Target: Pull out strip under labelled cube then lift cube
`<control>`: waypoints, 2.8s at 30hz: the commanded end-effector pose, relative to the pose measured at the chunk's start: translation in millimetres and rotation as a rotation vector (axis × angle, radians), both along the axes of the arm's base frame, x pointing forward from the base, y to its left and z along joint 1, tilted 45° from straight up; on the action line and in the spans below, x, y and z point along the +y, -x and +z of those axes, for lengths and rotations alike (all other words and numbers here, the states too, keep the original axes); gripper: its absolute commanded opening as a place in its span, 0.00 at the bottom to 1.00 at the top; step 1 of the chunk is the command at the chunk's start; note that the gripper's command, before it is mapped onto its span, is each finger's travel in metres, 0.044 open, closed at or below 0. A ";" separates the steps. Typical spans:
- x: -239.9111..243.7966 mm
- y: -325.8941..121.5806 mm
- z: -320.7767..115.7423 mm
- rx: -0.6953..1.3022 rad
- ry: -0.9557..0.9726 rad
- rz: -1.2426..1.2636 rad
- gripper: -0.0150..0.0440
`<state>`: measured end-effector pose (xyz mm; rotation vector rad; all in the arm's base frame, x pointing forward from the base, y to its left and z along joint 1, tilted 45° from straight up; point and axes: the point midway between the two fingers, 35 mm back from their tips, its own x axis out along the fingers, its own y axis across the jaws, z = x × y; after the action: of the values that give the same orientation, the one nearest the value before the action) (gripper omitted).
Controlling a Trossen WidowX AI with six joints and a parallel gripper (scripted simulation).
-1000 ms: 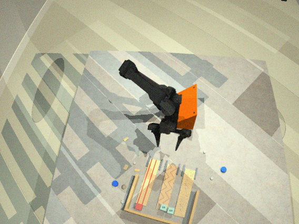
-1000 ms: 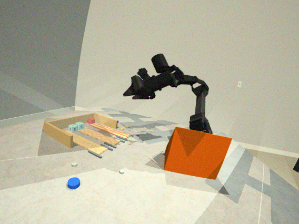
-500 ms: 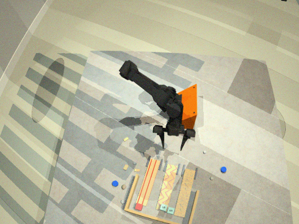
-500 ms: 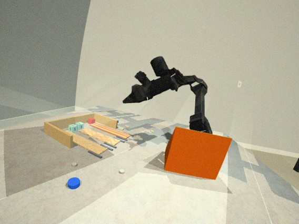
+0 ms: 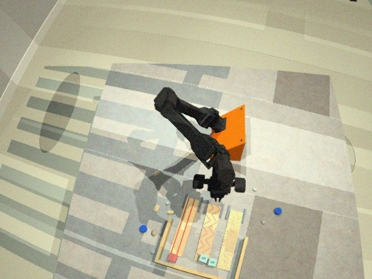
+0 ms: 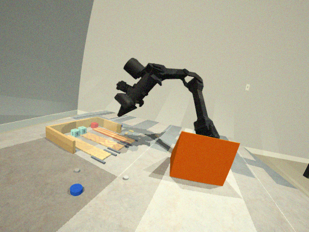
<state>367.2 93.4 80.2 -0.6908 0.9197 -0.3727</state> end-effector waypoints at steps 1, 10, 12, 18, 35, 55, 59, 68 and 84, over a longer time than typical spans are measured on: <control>-32.9 -17.2 -31.3 0.223 -0.026 -0.312 0.25; -49.5 -23.5 -41.1 0.305 -0.021 -0.475 0.25; -49.5 -23.5 -41.1 0.305 -0.021 -0.475 0.25; -49.5 -23.5 -41.1 0.305 -0.021 -0.475 0.25; -65.0 -26.0 -56.5 0.304 -0.022 -0.475 0.25; -89.9 -26.7 -78.0 0.304 -0.020 -0.475 0.25; -95.2 -26.3 -81.9 0.304 -0.019 -0.475 0.25; -102.5 -25.5 -87.1 0.303 -0.018 -0.476 0.25; -102.6 -25.4 -87.2 0.303 -0.018 -0.476 0.25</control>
<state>392.5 -8.5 -7.4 -0.5081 1.3810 -0.6909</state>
